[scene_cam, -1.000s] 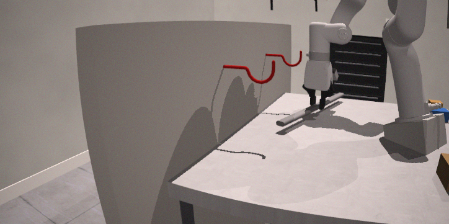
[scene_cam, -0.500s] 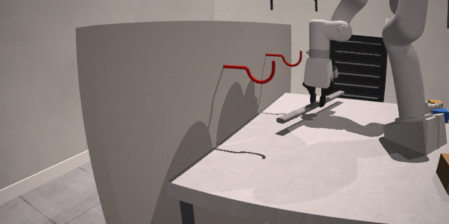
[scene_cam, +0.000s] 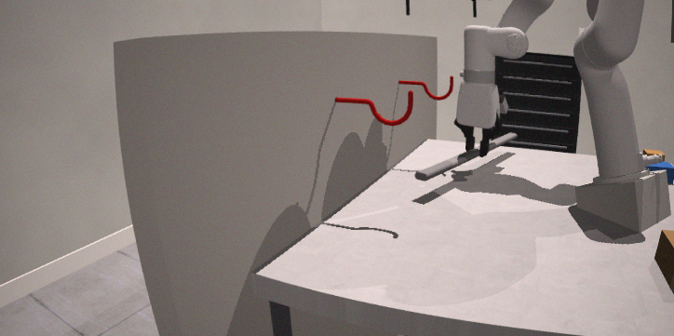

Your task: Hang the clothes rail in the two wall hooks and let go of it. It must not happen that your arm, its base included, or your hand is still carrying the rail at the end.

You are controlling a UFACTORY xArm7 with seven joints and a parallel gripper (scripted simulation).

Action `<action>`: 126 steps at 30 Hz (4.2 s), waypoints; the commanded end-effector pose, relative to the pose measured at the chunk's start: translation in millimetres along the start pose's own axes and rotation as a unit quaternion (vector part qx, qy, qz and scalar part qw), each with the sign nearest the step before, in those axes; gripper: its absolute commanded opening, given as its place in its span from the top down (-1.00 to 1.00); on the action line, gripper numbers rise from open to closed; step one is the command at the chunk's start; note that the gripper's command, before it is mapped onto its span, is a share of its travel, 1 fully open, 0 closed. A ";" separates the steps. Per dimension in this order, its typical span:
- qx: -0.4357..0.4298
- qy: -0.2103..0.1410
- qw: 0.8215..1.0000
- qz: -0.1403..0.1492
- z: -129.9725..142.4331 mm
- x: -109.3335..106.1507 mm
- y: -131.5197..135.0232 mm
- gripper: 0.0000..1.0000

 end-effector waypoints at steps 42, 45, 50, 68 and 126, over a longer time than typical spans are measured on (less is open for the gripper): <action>0.000 0.000 1.000 -0.001 -0.2 -27.6 -0.9 1.00; 0.000 0.000 1.000 -0.001 -0.2 -29.0 -0.9 1.00; 0.000 0.000 1.000 -0.001 -0.2 -29.0 -0.9 1.00; 0.000 0.000 1.000 -0.001 -0.2 -45.7 -0.9 1.00; 0.000 0.000 1.000 -0.001 -0.2 -132.6 -0.8 1.00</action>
Point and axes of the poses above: the point where the finger pads meet when closed, its own x axis out along the fingers, its own y axis across the jaws, z = x × y, the point moved 6 cm from there along -x, back along the fingers, and after that the axes turned 7 degrees about -x, right-handed, at the moved point
